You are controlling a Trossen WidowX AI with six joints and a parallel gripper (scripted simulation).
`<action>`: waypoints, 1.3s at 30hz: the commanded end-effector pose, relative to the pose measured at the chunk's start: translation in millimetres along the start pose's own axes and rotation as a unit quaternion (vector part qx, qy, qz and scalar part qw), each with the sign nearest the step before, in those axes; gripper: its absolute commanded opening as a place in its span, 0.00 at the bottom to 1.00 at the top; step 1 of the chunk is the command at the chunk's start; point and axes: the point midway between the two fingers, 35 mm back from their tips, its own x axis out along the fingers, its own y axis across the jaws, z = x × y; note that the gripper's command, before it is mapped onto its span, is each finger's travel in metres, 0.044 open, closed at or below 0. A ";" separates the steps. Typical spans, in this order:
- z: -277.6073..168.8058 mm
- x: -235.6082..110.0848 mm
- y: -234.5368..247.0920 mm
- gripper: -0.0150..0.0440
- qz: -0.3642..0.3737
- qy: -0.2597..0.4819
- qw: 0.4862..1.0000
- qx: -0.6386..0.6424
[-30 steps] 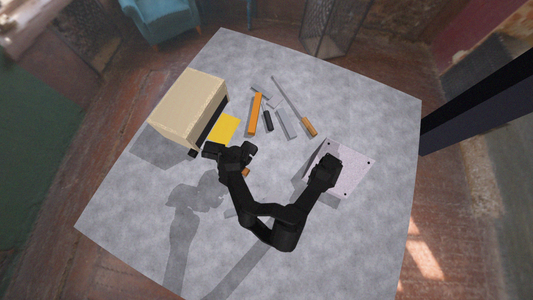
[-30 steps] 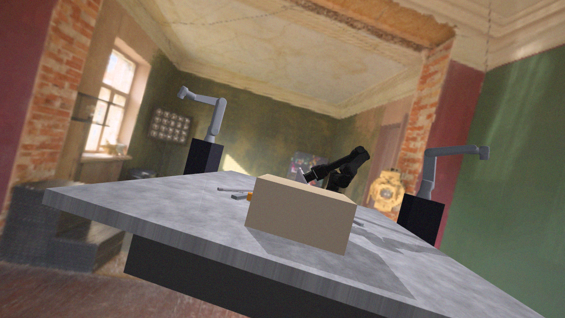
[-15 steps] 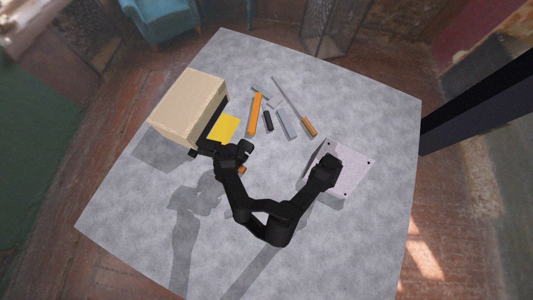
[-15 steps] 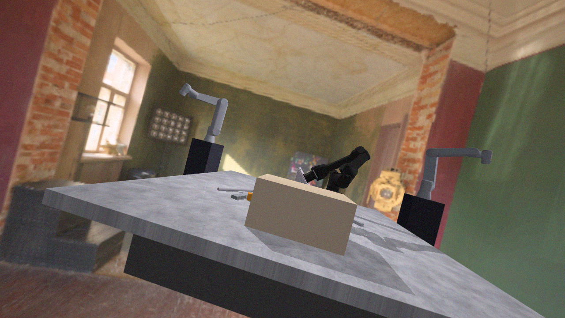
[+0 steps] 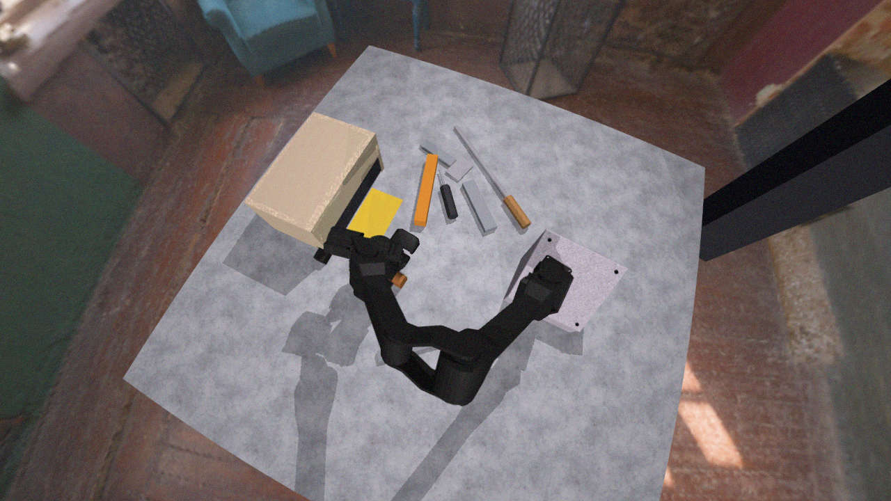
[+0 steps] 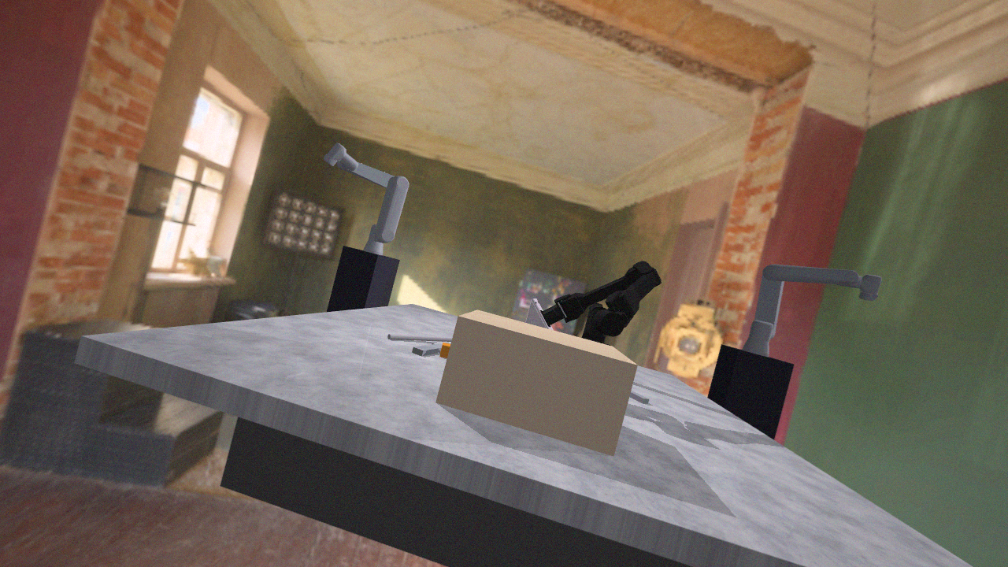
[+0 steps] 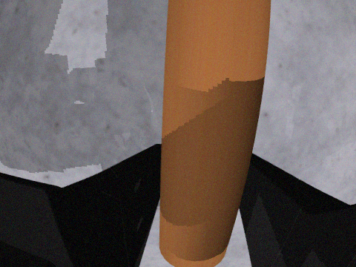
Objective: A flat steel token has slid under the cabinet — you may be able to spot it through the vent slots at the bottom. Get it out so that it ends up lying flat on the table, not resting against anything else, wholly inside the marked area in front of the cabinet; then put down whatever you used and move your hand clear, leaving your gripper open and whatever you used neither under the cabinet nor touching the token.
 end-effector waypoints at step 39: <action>43.7 -0.6 -0.8 0.25 0.002 -0.001 1.000 -0.002</action>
